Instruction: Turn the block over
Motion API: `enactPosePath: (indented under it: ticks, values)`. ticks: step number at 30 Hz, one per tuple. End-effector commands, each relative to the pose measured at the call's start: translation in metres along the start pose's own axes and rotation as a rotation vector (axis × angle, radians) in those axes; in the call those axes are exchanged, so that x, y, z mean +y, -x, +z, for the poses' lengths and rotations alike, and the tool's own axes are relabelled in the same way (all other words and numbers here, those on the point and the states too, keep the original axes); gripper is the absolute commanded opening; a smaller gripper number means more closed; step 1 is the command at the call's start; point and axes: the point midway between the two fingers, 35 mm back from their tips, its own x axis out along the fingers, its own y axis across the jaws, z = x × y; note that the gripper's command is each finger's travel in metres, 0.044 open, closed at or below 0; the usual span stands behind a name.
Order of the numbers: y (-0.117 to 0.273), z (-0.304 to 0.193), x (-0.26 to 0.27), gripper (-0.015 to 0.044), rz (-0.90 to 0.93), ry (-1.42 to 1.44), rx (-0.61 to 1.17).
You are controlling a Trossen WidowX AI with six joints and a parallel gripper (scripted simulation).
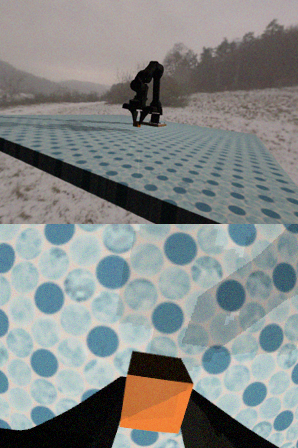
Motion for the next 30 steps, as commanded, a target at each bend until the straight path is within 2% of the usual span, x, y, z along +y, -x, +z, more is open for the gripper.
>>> enactPosePath:
  ticks: [1, 21, 30]
  values:
    - [0.0014, 0.0007, -0.0004, 0.0, -0.006, 0.002, -0.073]
    - [-0.0008, -0.0055, -0.0008, 0.0, -0.002, -0.004, -0.393]
    - [-0.0073, -0.0038, 0.0002, 0.0, 0.001, -0.003, -0.44]
